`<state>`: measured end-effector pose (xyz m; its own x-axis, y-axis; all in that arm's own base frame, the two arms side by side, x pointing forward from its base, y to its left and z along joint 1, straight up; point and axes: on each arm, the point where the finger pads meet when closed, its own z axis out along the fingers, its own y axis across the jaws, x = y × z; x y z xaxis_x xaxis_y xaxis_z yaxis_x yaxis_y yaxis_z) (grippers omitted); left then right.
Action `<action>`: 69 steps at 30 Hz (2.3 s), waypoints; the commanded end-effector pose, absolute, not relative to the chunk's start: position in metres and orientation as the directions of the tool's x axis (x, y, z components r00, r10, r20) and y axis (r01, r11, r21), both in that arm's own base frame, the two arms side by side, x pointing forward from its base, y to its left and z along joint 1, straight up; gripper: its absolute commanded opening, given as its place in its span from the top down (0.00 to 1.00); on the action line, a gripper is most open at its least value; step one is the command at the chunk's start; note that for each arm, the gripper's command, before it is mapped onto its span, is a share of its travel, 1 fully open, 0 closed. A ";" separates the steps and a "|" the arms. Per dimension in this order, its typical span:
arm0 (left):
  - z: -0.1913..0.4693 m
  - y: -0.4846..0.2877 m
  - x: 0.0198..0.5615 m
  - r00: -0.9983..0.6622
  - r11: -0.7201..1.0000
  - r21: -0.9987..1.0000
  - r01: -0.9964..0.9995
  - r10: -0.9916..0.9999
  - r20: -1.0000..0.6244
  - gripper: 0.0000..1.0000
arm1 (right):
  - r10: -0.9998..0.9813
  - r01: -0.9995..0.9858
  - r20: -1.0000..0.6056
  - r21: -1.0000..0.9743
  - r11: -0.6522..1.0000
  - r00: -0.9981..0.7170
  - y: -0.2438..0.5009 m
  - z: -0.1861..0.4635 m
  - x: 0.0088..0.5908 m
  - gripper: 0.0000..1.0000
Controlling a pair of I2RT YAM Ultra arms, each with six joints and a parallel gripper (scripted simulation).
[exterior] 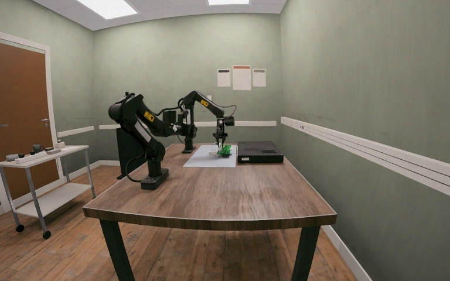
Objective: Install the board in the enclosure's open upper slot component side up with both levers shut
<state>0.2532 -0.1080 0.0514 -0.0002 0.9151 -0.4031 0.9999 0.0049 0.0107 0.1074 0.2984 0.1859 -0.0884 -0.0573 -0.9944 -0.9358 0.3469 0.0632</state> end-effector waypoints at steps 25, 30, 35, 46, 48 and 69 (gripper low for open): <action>0.062 -0.119 0.300 0.025 0.009 0.071 0.997 0.887 -0.461 0.82 | -0.035 -0.940 -0.996 0.061 0.335 -0.077 0.299 0.193 0.105 0.00; 0.065 -0.119 0.300 0.029 0.009 0.080 0.997 0.887 -0.462 0.82 | -0.035 -0.940 -0.996 0.061 0.335 -0.077 0.299 0.193 0.105 0.00; 0.065 -0.119 0.300 0.029 0.009 0.080 0.997 0.887 -0.462 0.82 | -0.035 -0.940 -0.996 0.061 0.335 -0.077 0.299 0.193 0.105 0.00; 0.062 -0.117 0.310 0.037 0.011 0.099 0.995 0.883 -0.468 0.82 | -0.035 -0.940 -0.996 0.061 0.335 -0.077 0.299 0.193 0.105 0.00; 0.062 -0.117 0.310 0.037 0.011 0.100 0.995 0.883 -0.468 0.82 | -0.035 -0.940 -0.996 0.061 0.335 -0.077 0.299 0.193 0.105 0.00; 0.059 -0.117 0.321 0.034 0.009 0.089 0.996 0.884 -0.467 0.82 | -0.035 -0.940 -0.996 0.061 0.335 -0.077 0.299 0.193 0.105 0.00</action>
